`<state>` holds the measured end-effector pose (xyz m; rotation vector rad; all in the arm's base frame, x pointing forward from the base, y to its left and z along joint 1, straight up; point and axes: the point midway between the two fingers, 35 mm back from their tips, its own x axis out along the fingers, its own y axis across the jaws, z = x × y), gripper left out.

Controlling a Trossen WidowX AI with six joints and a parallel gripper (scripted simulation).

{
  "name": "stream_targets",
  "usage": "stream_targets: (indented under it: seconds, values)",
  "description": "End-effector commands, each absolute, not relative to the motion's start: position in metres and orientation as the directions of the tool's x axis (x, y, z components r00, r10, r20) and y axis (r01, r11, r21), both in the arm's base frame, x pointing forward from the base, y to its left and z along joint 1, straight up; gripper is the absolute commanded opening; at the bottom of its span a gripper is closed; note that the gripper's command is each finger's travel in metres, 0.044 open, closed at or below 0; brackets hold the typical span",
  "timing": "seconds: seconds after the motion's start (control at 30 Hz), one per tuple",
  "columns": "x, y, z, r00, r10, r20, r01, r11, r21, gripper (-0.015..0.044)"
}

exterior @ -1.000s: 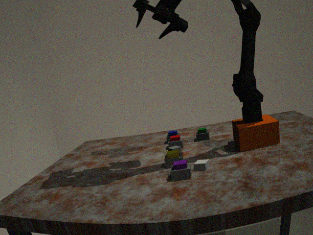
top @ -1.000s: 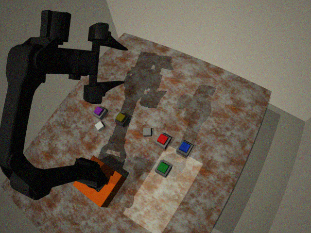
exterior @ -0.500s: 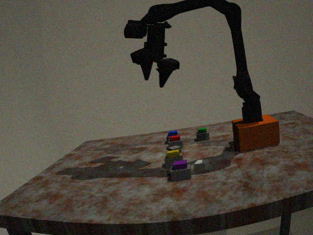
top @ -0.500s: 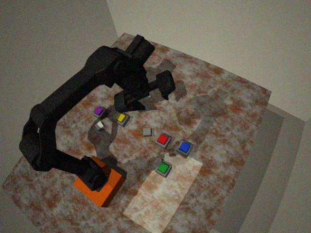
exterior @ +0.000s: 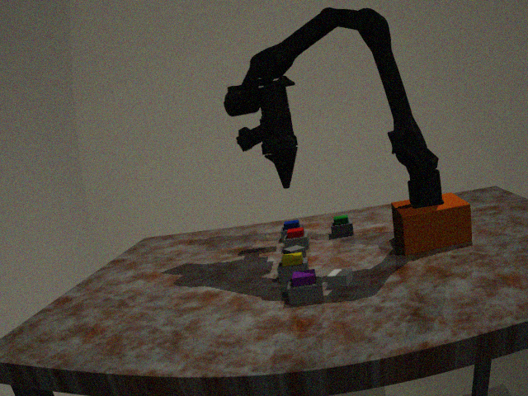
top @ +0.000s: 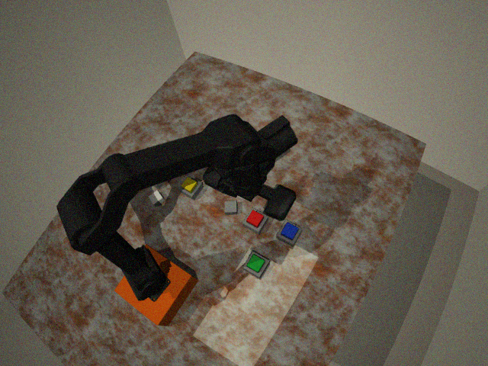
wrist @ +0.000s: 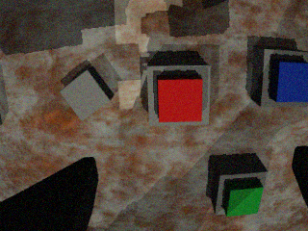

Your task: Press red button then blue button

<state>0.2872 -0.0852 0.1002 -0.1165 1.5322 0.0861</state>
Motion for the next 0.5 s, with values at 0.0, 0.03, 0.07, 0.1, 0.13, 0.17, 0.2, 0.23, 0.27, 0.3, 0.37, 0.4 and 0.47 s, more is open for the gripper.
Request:
stream_targets:
  seconds: [0.0,0.03,0.07,0.1,0.13,0.17,0.2,0.23,0.27,0.3,0.37,0.4,0.47]
  values:
    - [0.286,-0.085,0.095,0.027,0.0,-1.0,-0.1,0.995,-0.003,0.04]
    - [0.286,-0.085,0.095,0.027,0.0,-1.0,-0.1,0.995,-0.003,0.04]
    - [0.286,-0.085,0.092,0.027,0.0,-1.0,-0.1,0.995,-0.003,0.0374]
    - [0.287,-0.086,0.085,0.027,0.0,-1.0,-0.1,0.995,-0.003,0.0348]
    - [0.288,-0.086,0.072,0.027,0.0,-1.0,-0.1,0.995,-0.003,0.0321]
    - [0.289,-0.086,0.056,0.027,0.0,-1.0,-0.1,0.995,-0.003,0.0295]
    - [0.288,-0.086,0.043,0.027,0.0,-1.0,-0.1,0.995,-0.003,0.0269]
    - [0.288,-0.085,0.036,0.027,0.0,-1.0,-0.1,0.995,-0.003,0.0242]
    - [0.287,-0.085,0.033,0.027,0.0,-1.0,-0.1,0.995,-0.003,0.0216]
    - [0.287,-0.085,0.033,0.027,0.0,-1.0,-0.1,0.995,-0.003,0.019]
    - [0.287,-0.085,0.033,0.027,0.0,-1.0,-0.1,0.995,-0.003,0.0138]
    - [0.287,-0.085,0.033,0.027,0.0,-1.0,-0.1,0.995,-0.003,0.0111]
    - [0.287,-0.085,0.033,0.027,0.0,-1.0,-0.1,0.995,-0.003,0.0059]
